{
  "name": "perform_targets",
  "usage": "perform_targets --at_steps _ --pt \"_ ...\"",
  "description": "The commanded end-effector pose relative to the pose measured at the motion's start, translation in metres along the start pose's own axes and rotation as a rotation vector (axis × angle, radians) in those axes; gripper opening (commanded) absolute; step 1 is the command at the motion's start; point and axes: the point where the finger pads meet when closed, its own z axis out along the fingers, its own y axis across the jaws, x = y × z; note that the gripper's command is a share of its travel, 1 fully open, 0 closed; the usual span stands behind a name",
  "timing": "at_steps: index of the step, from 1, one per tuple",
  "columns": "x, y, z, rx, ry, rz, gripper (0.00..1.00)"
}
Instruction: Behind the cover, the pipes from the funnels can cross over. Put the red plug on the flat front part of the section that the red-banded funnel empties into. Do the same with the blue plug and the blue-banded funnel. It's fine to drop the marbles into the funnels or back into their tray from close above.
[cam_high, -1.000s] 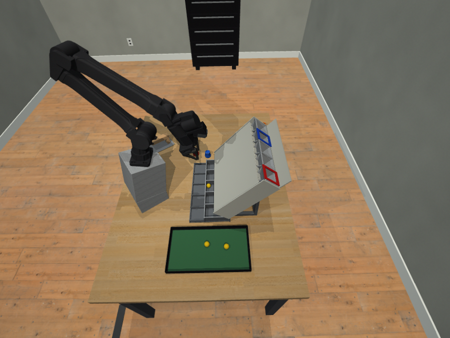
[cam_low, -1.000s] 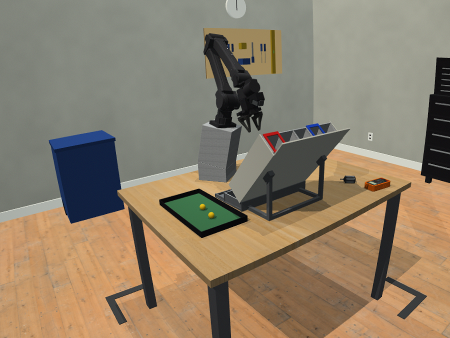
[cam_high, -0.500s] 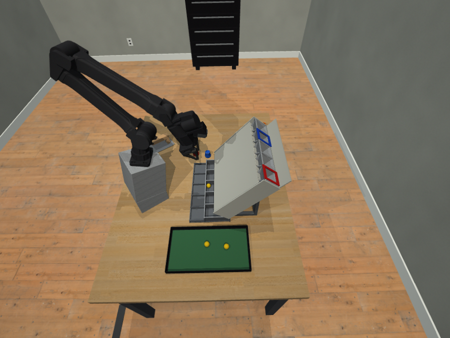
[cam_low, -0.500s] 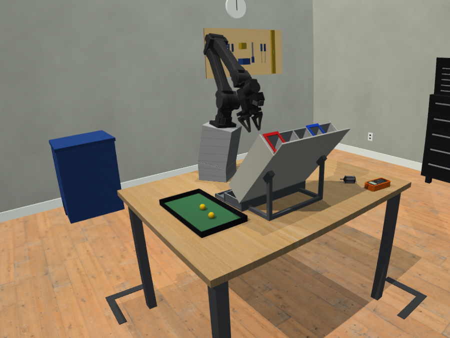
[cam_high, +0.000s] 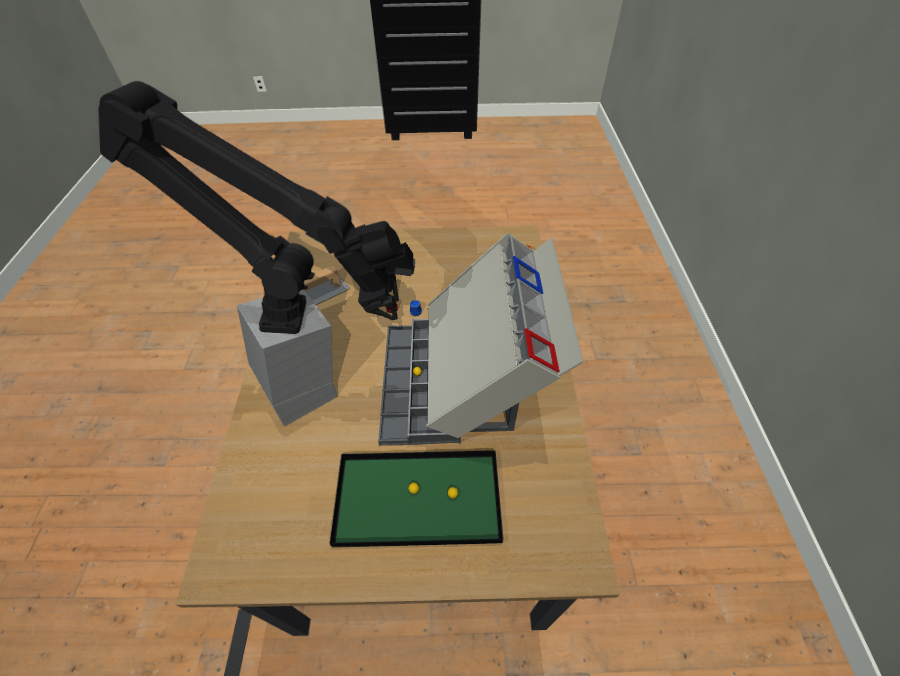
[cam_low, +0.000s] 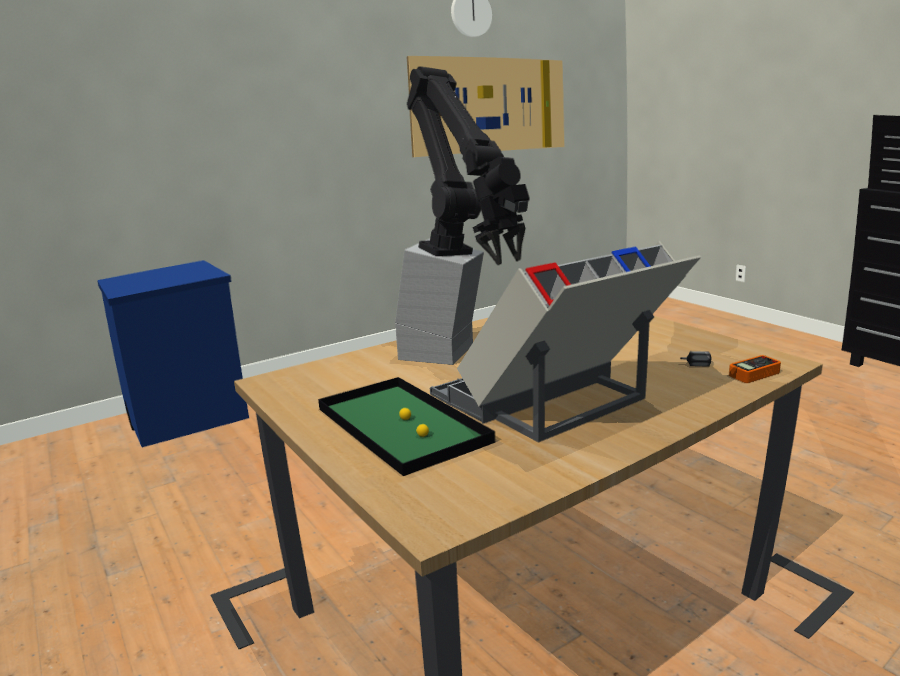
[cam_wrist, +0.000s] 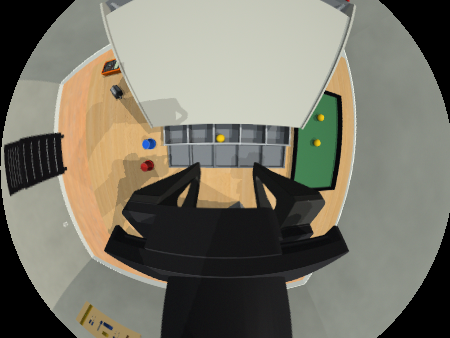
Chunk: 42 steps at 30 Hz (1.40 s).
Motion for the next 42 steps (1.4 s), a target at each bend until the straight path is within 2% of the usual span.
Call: perform_targets --at_steps 1,17,18,21,30,32,33,37,42 --pt "-0.026 0.0 -0.008 0.004 -0.054 -0.002 0.56" --pt "-0.026 0.0 -0.008 0.004 -0.054 -0.002 0.56" --pt "-0.026 0.0 -0.008 0.004 -0.054 -0.002 0.63" --pt "-0.025 0.002 -0.007 0.001 -0.051 -0.004 0.63" --pt "-0.004 0.008 0.004 -0.001 -0.004 0.001 0.63" --pt "-0.004 0.008 0.004 -0.001 -0.004 0.001 0.63" --pt "-0.019 0.01 -0.002 -0.001 -0.031 -0.004 0.63" --pt "-0.001 0.017 0.007 -0.001 0.006 0.0 0.63" --pt "-0.001 0.032 0.011 -0.003 0.019 0.0 0.63"
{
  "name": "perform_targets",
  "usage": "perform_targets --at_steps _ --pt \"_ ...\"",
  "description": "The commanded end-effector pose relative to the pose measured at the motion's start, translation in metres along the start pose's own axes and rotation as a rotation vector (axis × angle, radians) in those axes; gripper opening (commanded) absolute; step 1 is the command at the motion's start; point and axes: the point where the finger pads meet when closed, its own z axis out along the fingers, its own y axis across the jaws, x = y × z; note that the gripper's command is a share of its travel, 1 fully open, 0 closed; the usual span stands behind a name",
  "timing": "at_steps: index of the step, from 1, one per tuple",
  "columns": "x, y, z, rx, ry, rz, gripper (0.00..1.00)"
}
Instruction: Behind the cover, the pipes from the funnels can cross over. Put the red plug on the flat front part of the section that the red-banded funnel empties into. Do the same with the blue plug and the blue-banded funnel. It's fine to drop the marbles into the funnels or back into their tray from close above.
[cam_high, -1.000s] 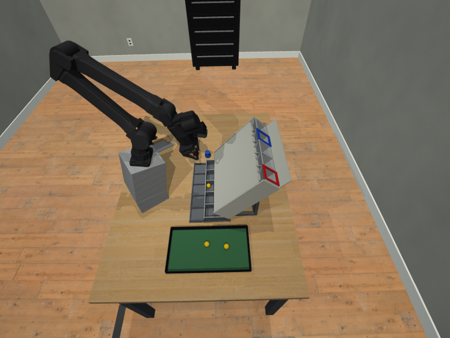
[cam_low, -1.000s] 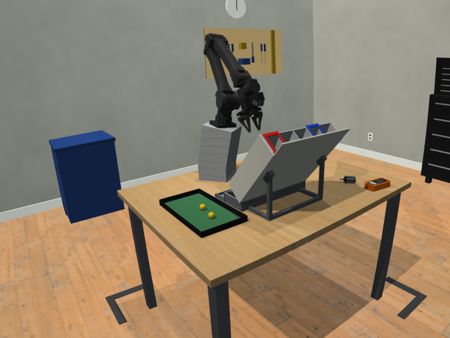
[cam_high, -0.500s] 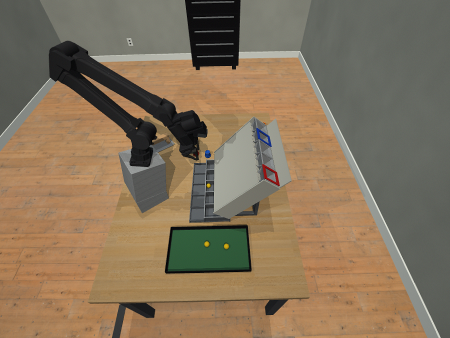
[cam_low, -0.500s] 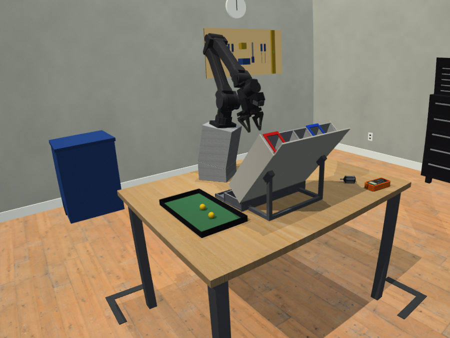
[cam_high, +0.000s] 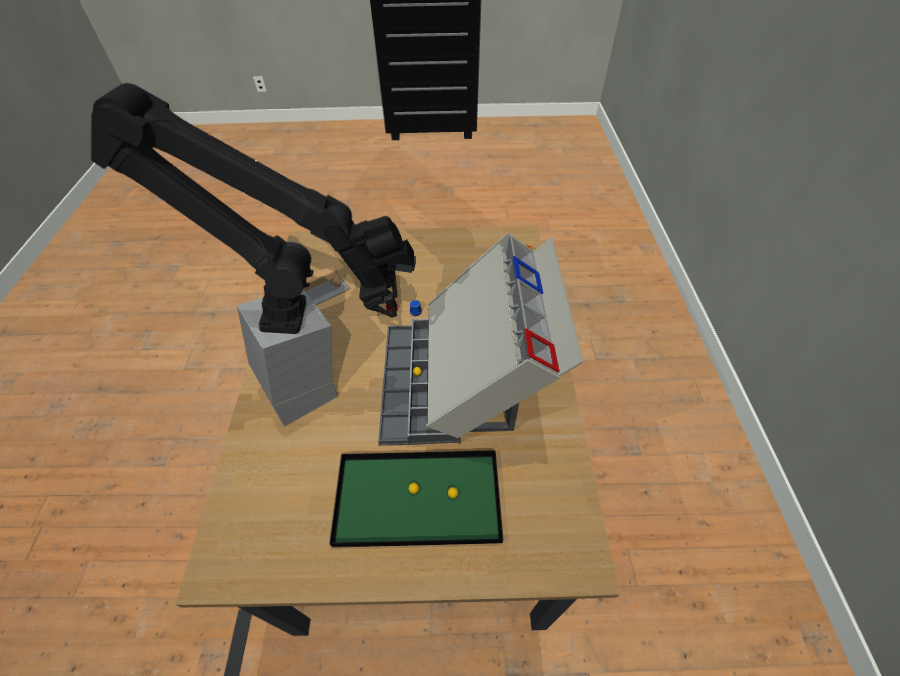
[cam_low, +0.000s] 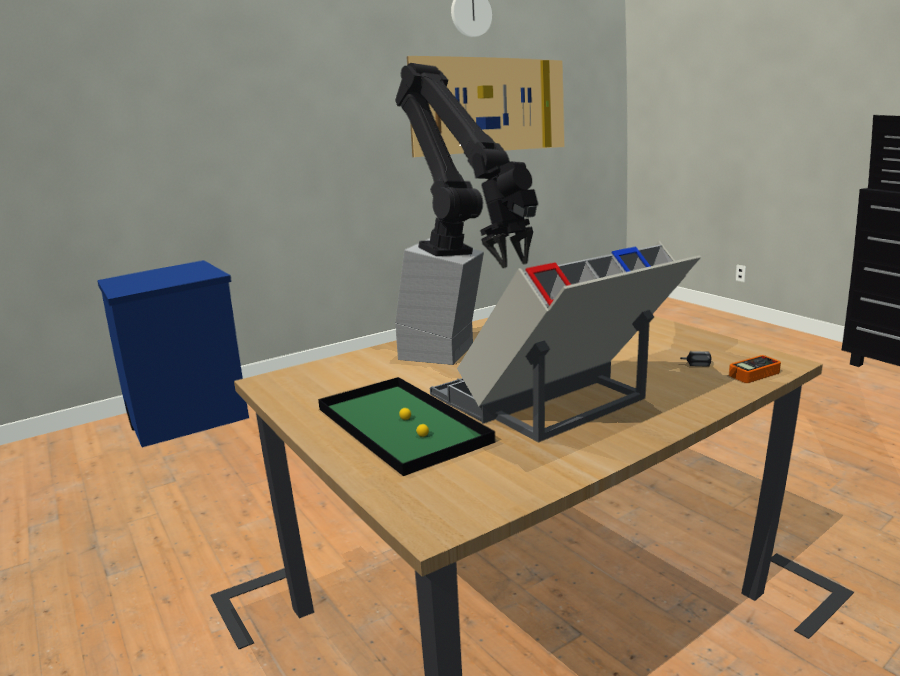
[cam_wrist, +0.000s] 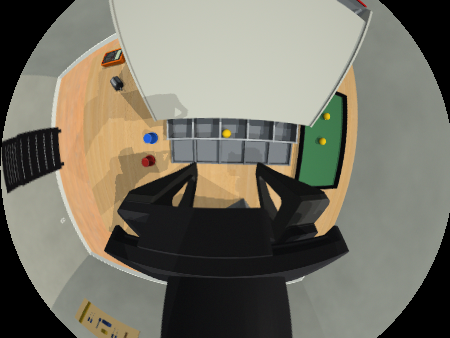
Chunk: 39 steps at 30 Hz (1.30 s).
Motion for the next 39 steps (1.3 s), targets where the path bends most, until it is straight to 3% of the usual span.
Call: perform_targets --at_steps 1,11,39 --pt "-0.006 0.013 0.004 -0.009 -0.006 0.026 0.63" --pt "-0.016 0.052 0.012 -0.022 0.005 0.028 0.63" --pt "0.062 0.22 0.088 -0.03 0.285 0.03 0.63"
